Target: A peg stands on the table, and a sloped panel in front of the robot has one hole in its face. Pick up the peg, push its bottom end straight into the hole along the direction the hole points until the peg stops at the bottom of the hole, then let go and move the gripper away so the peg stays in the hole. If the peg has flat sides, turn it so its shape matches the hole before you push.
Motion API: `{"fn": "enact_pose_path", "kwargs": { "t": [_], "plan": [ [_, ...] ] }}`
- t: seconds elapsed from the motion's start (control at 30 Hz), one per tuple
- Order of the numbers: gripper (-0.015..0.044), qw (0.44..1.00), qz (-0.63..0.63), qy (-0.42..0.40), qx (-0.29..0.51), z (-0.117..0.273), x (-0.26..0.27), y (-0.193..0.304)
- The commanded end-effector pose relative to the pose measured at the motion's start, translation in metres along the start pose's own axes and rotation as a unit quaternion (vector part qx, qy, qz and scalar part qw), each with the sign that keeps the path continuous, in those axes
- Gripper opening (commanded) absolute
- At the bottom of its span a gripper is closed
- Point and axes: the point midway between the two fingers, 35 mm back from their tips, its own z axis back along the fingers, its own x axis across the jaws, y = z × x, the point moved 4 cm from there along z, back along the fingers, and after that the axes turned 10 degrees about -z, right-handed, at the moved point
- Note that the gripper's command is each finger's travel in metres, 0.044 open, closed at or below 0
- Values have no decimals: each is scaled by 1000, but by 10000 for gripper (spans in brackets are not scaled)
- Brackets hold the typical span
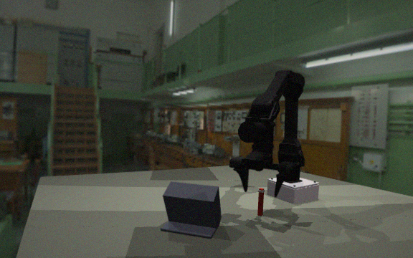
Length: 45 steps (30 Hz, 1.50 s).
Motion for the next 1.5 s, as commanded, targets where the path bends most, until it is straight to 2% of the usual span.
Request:
{"fn": "enact_pose_path", "kwargs": {
  "t": [0.0,0.6,1.13,1.23,1.47],
  "plan": [
    [440,1000,2,-1,7,-11,0,3],
    [440,1000,2,-1,7,-27,0,5],
    [20,1000,0,0,3,-24,0,3],
    [0,1000,0,0,3,-24,0,3],
    [0,1000,1,0,3,-22,0,3]
  ]
}}
